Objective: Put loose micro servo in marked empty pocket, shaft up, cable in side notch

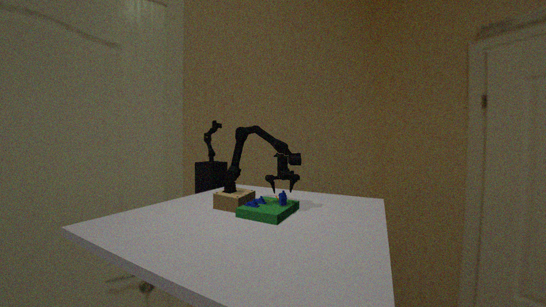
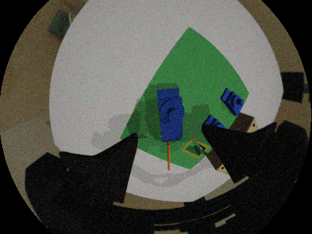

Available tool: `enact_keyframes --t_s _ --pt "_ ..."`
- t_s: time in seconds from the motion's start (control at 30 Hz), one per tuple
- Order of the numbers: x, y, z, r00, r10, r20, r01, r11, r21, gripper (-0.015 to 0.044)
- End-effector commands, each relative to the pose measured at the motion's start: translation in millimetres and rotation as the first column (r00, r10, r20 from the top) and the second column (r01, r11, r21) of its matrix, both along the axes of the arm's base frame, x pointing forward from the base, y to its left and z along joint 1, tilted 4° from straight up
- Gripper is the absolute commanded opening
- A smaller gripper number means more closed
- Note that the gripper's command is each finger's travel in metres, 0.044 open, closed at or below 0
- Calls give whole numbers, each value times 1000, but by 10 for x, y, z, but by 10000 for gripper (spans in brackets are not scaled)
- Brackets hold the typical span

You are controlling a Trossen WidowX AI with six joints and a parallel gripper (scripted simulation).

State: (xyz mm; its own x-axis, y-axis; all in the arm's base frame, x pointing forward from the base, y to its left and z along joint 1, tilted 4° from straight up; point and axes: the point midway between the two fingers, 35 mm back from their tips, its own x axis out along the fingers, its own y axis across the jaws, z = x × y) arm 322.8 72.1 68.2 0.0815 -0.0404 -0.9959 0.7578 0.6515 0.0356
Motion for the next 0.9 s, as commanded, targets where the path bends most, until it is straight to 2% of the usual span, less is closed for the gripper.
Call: enact_keyframes --t_s 0.0,0.17,0.57,0.73,0.87 --pt "-12 -14 -87 1000 -3 -8 3 1000 -6 440" --pt "-10 -17 -142 1000 -3 -8 3 1000 -6 440" --pt "-10 -17 -142 1000 -3 -8 3 1000 -6 125" --pt "-10 -17 -142 1000 -3 -8 3 1000 -6 92" --pt "-13 -11 -51 1000 -3 -8 3 1000 -6 0"
